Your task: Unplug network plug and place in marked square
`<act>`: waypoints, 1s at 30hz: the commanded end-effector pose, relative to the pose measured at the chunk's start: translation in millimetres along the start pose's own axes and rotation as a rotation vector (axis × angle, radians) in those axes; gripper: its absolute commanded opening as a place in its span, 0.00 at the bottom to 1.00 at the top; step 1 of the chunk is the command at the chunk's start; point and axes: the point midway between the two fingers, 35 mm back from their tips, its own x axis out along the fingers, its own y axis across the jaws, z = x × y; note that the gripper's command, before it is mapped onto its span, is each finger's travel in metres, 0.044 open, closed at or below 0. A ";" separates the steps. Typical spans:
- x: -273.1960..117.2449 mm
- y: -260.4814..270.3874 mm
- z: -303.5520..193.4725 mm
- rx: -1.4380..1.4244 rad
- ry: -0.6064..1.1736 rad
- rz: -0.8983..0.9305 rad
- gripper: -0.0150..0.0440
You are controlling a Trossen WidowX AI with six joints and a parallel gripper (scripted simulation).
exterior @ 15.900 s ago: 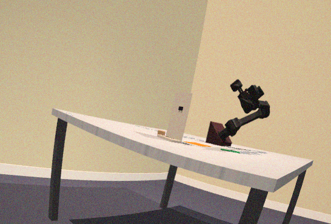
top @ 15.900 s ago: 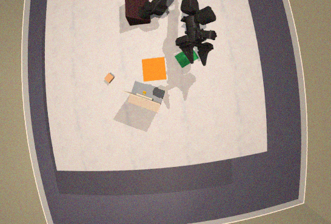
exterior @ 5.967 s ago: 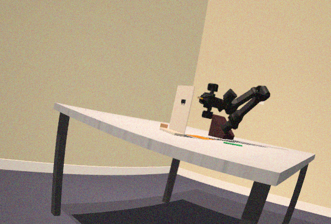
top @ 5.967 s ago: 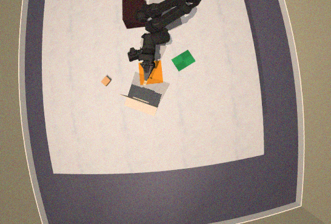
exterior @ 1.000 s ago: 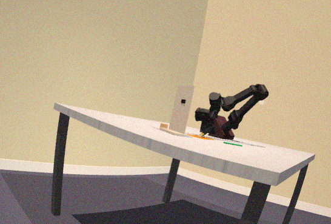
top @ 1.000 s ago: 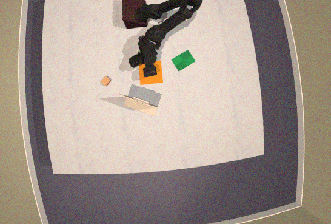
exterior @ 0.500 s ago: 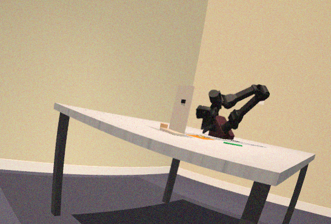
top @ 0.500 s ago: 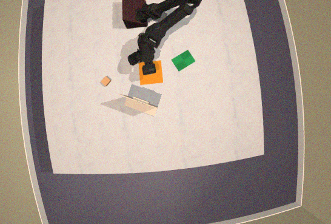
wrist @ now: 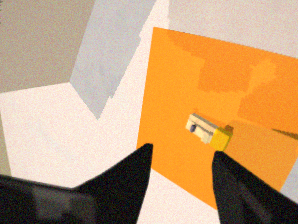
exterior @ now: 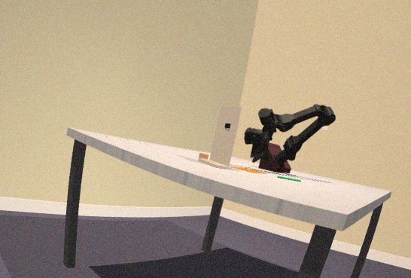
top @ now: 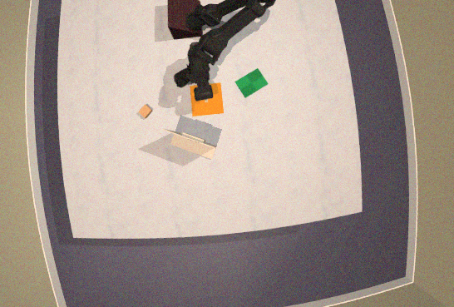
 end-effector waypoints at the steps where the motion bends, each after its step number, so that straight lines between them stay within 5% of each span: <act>1: -3.8 4.5 0.2 -0.006 0.002 0.002 0.52; 30: -32.5 24.6 3.1 -0.007 -0.003 -0.003 0.52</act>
